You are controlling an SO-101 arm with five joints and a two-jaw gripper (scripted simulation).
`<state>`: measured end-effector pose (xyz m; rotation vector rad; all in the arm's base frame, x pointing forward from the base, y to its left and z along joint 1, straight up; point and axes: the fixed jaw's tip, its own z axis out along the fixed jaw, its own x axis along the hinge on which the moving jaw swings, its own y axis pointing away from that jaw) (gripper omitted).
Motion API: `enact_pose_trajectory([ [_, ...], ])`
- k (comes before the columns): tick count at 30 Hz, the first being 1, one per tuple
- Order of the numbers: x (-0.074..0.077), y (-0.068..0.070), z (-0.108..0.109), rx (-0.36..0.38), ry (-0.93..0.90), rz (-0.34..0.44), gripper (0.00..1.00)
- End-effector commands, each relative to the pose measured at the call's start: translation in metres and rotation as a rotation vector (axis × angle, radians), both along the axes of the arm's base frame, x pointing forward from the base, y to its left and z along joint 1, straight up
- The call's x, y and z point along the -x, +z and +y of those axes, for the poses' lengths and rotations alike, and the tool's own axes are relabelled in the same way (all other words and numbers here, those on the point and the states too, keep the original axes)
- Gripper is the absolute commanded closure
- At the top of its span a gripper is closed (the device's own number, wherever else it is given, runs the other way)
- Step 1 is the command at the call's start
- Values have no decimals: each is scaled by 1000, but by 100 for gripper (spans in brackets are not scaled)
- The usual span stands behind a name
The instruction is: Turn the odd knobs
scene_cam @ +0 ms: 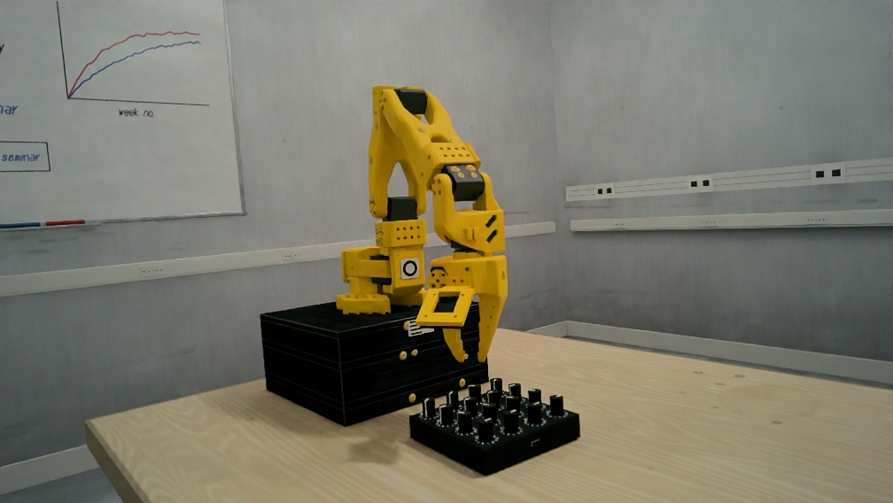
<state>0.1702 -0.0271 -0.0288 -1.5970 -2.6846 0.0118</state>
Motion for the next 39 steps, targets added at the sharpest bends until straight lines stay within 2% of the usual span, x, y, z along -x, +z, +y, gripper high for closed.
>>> enact_pose_trajectory([
  [1,-1,2,1,2,-2,-17,90],
  [26,-1,-12,1,2,-2,-17,90],
  [39,-1,-13,1,2,-2,-17,90],
])
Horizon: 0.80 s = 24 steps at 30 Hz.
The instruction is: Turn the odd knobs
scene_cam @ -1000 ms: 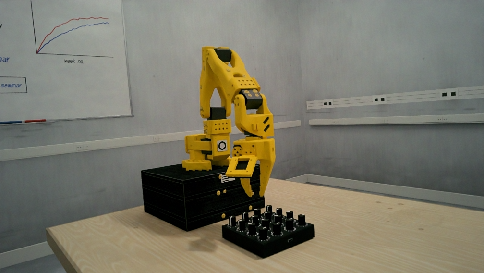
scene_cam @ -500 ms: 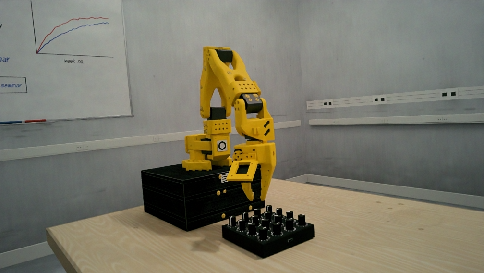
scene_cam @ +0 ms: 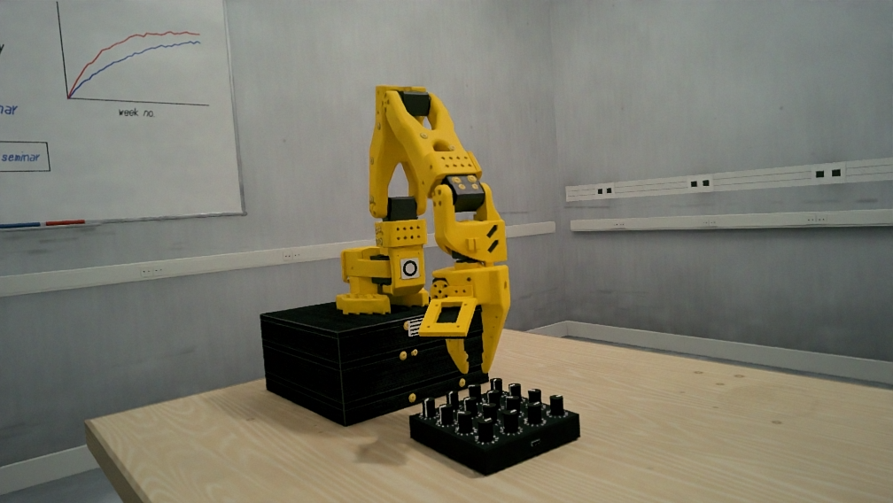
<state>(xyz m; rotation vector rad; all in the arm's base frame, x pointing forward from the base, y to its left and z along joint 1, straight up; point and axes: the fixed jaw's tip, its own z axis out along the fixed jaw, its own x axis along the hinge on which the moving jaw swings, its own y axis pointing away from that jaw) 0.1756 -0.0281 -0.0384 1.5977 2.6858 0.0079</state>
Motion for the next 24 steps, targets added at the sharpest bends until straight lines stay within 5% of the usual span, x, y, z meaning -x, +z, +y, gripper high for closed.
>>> enact_pose_trajectory([
  [1,4,-4,2,-4,-2,19,90],
  [24,8,-7,4,-4,-2,19,90],
])
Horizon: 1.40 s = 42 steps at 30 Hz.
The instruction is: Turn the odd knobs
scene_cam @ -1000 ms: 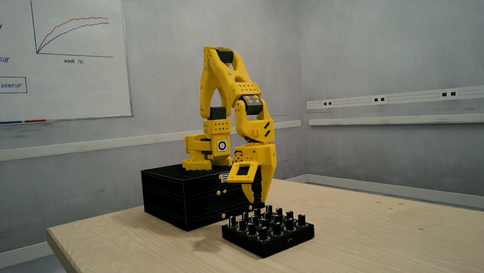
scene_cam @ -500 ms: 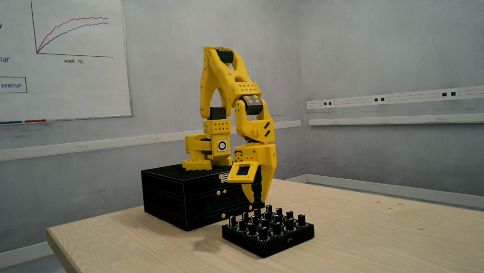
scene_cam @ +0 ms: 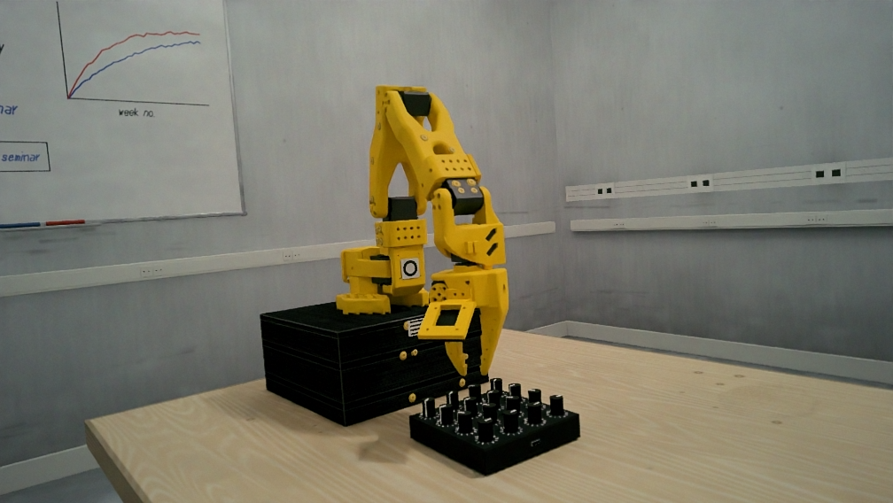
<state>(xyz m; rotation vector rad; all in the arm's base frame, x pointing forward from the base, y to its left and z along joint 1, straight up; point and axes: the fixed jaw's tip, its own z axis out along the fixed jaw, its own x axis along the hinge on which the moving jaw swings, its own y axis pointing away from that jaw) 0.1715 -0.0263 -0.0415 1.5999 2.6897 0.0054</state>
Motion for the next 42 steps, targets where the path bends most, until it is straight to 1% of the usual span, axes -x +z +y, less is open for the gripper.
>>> enact_pose_trajectory([
  [1,4,-4,2,-3,-2,14,90],
  [12,4,-6,2,-3,-2,14,90],
  [31,4,-26,2,-3,-2,14,90],
  [42,4,-27,2,-3,-2,14,90],
])
